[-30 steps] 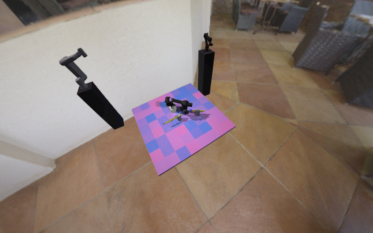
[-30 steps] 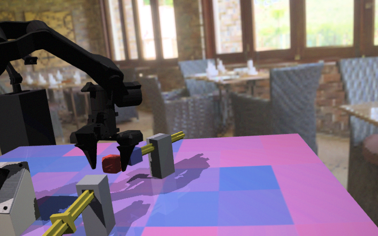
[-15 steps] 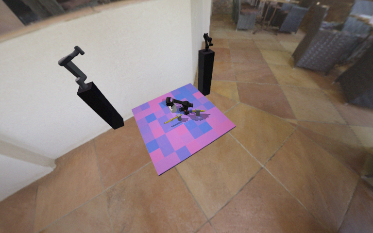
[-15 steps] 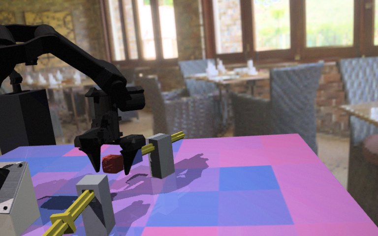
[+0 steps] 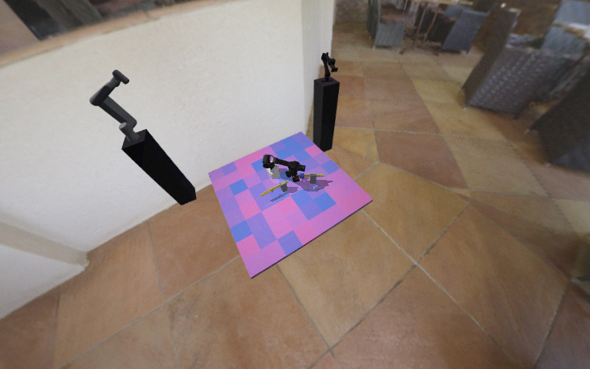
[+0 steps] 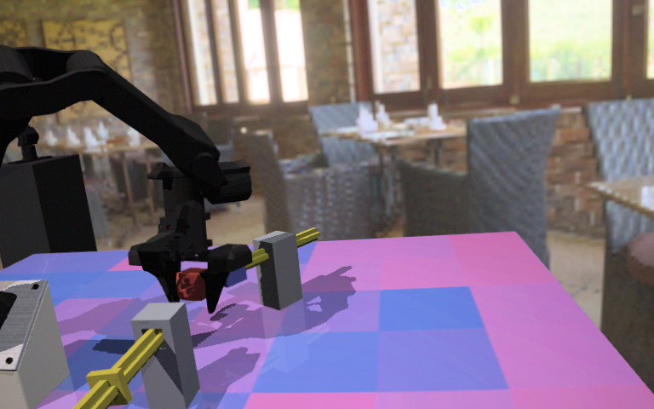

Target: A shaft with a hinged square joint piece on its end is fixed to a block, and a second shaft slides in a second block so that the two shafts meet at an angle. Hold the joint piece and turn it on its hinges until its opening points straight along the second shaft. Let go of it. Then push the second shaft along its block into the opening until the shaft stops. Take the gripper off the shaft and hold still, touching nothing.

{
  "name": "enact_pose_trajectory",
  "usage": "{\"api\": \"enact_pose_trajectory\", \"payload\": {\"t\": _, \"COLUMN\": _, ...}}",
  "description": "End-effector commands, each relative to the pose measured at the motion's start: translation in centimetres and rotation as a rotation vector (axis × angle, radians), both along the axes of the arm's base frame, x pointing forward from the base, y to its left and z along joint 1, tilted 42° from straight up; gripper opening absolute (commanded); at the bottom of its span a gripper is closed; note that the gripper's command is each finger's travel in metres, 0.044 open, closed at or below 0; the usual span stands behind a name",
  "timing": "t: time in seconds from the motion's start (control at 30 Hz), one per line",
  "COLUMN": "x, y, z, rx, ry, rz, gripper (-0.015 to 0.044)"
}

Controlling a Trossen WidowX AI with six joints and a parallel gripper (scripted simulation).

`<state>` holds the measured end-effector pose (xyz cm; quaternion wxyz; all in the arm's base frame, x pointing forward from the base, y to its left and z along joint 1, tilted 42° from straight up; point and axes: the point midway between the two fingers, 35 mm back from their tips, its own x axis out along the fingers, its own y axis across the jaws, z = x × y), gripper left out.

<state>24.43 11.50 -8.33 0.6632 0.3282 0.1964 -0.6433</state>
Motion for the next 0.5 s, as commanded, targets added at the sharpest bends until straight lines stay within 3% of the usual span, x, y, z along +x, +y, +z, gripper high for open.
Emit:
{"api": "enact_pose_trajectory", "payload": {"t": 0.0, "x": -0.01, "y": -0.12, "z": -0.04, "rx": -0.005, "ry": 0.004, "rz": 0.007, "gripper": 0.0204}}
{"api": "enact_pose_trajectory", "payload": {"t": 0.03, "x": -0.01, "y": -0.12, "z": -0.04, "rx": -0.005, "ry": 0.004, "rz": 0.007, "gripper": 0.0182}}
{"api": "enact_pose_trajectory", "payload": {"t": 0.47, "x": -0.01, "y": -0.12, "z": -0.04, "rx": -0.005, "ry": 0.004, "rz": 0.007, "gripper": 0.0182}}
